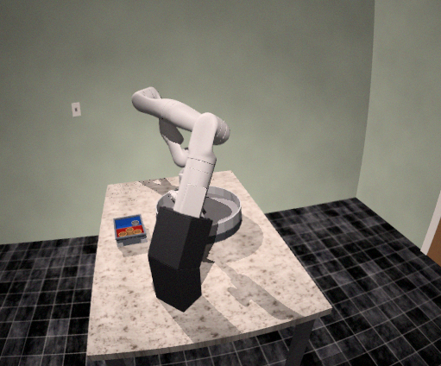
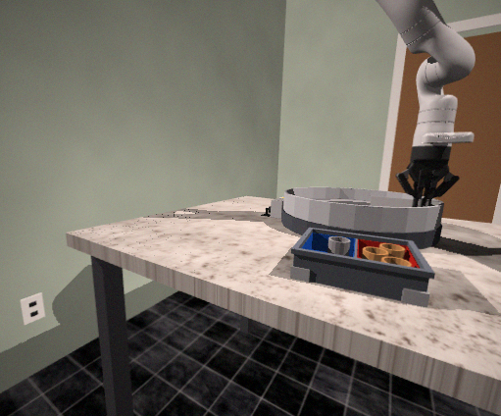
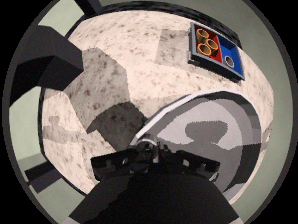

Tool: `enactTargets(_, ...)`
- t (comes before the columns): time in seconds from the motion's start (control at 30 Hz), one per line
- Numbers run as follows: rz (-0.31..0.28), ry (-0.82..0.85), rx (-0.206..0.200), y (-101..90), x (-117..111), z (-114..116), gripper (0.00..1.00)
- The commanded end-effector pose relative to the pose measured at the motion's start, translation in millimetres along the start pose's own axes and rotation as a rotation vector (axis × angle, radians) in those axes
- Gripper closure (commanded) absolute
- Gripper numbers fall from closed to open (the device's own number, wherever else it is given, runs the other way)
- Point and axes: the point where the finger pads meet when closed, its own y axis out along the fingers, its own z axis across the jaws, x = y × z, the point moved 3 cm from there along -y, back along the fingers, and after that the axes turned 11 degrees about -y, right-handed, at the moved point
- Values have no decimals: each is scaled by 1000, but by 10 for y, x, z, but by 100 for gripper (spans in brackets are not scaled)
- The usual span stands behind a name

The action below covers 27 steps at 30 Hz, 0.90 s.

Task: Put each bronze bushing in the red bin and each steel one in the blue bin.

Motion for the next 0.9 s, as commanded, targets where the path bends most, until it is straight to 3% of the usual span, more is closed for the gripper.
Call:
enactTargets(0.0, 0, 0, 1, -3, 0, 2, 100)
enactTargets(0.87, 1, -1, -4, -51, 0, 4, 100)
